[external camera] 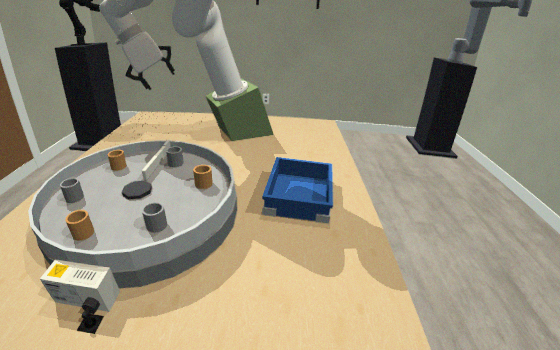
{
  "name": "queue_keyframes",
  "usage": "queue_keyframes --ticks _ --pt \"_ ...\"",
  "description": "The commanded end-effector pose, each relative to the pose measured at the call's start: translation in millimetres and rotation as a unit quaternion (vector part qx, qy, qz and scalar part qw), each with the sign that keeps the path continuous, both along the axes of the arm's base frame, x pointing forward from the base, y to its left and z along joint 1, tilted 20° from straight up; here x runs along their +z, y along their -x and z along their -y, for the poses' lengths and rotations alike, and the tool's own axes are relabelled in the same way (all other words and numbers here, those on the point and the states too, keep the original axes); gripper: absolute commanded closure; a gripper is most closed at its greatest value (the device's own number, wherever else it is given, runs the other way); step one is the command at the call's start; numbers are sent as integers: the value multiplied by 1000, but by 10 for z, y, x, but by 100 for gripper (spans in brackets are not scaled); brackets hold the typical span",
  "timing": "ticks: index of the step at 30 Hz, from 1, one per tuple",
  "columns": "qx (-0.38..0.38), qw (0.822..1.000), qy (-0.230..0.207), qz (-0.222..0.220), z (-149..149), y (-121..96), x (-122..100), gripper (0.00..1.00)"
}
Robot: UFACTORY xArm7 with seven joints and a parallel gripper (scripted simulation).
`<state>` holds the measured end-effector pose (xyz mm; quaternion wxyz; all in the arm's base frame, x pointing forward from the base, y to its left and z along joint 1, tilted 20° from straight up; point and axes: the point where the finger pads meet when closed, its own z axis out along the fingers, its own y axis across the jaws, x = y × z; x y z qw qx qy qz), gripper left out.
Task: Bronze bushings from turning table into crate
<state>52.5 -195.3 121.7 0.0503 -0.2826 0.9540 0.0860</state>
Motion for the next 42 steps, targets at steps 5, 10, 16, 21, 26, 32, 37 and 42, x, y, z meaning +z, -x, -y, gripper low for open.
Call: queue_keyframes --ticks 5,10,16,21,26,32,37,42 --pt "120 990 74 -15 107 -742 142 0" --pt "172 979 104 -15 41 -1076 197 0" --pt "250 957 147 -11 -166 -1568 264 0" --pt "277 947 161 -9 -268 -1731 281 0" --pt "350 915 199 2 -630 -2155 311 0" --pt "406 885 226 13 -984 -2435 312 0" --pt "437 866 241 20 -1213 -2571 303 0" --pt "462 850 252 27 -1408 -2665 290 0"
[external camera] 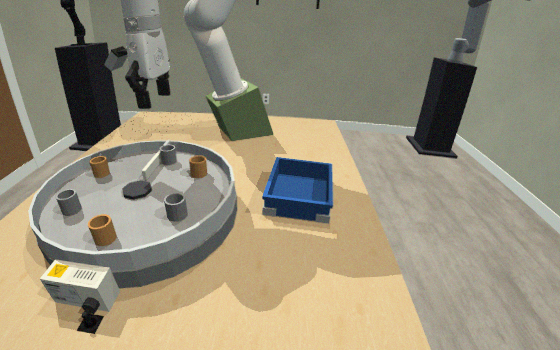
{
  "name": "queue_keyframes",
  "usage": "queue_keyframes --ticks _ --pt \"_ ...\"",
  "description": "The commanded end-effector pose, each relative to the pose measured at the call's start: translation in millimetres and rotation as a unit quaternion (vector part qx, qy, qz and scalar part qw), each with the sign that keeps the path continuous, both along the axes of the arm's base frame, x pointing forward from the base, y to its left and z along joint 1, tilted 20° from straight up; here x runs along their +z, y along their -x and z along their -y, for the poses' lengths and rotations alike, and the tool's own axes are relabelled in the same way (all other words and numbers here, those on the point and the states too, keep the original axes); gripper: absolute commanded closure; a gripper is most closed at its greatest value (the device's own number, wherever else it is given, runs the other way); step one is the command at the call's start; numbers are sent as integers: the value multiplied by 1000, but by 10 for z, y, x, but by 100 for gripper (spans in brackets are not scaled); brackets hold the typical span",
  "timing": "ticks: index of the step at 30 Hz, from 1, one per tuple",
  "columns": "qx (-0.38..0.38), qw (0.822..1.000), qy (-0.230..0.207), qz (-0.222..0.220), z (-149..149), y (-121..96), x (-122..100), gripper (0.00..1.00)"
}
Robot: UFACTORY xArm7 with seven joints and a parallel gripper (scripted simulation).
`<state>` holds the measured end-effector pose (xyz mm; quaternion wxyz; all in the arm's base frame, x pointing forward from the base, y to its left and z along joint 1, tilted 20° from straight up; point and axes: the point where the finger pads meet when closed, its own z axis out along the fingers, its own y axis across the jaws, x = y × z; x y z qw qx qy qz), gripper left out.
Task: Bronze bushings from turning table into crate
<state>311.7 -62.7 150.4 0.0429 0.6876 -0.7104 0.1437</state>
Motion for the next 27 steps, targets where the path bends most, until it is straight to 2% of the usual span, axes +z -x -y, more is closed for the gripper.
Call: queue_keyframes --ticks 1,6,8,27 --pt "13 1000 6 4 -83 -72 3 0" --pt "13 1000 6 4 -83 -72 3 0" --pt "51 998 20 10 -338 -169 -21 0" --pt "63 998 24 12 -426 -196 -31 0"
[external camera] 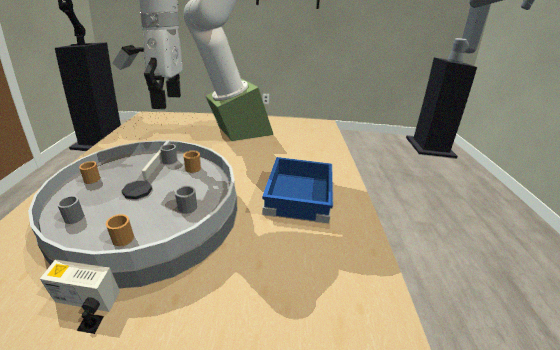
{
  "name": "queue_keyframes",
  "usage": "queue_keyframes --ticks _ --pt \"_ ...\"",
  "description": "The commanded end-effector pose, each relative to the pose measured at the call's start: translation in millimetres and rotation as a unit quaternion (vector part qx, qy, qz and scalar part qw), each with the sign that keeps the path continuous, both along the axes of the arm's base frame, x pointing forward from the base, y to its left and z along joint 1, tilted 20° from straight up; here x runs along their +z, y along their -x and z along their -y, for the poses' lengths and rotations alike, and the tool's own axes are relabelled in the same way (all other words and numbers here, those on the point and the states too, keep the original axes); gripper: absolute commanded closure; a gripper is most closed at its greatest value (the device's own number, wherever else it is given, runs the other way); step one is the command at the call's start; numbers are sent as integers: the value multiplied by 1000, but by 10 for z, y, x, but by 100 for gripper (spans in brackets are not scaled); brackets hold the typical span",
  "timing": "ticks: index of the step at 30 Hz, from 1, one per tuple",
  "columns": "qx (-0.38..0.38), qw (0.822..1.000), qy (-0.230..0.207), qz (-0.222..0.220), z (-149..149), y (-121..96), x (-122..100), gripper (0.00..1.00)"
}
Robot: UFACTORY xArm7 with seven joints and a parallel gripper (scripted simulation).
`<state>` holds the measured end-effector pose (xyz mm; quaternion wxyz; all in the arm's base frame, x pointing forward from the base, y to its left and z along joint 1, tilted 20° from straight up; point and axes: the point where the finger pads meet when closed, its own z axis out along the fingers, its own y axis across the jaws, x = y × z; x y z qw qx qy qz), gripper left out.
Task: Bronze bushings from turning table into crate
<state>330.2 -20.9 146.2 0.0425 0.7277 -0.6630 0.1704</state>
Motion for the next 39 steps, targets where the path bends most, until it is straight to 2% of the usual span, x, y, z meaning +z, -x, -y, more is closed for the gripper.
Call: queue_keyframes --ticks 1,9,10,39 --pt "1 1000 0 2 -7 -11 11 0" --pt "1 1000 0 2 -7 -11 11 0" --pt "1 1000 0 2 -7 -11 11 88" --pt "1 1000 0 2 -7 -11 11 88"
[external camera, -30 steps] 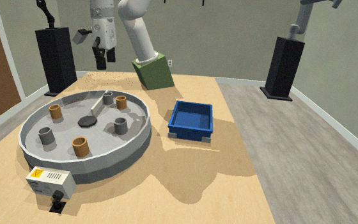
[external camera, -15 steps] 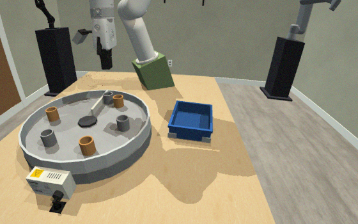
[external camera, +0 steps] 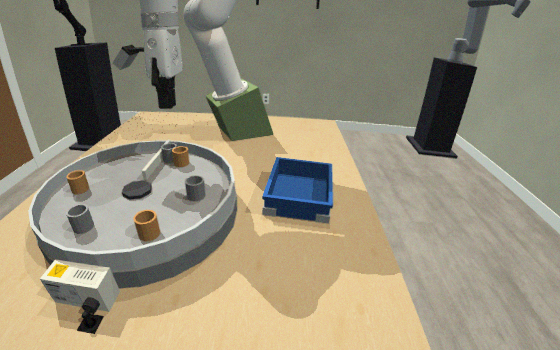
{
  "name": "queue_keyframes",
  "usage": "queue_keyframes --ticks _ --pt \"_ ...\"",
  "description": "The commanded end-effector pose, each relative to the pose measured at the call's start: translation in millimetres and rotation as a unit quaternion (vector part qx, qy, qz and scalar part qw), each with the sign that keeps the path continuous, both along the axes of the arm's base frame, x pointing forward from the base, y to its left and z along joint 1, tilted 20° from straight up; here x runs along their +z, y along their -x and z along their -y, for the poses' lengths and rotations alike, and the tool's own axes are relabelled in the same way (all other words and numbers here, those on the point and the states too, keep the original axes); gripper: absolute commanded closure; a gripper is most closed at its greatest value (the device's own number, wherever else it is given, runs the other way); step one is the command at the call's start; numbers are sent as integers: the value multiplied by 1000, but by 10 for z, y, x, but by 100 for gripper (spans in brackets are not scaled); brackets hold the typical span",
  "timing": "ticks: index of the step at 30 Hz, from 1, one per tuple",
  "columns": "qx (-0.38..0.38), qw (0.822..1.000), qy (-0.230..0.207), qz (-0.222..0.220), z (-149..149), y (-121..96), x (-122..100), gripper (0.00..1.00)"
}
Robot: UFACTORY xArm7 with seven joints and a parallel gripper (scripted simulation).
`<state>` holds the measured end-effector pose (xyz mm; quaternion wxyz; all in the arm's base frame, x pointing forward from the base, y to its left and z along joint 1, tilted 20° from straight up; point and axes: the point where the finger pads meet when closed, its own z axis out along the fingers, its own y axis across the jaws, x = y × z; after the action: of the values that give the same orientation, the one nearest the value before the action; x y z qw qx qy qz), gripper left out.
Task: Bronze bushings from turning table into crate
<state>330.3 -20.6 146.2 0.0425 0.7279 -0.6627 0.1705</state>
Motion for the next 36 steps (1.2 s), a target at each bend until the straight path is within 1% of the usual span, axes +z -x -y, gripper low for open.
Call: queue_keyframes --ticks 1,4,5,36 --pt "1 1000 0 1 -5 -10 11 88" --pt "1 1000 0 1 -5 -10 11 88" --pt "1 1000 0 1 -5 -10 11 85" --pt "1 1000 0 1 -5 -10 11 85"
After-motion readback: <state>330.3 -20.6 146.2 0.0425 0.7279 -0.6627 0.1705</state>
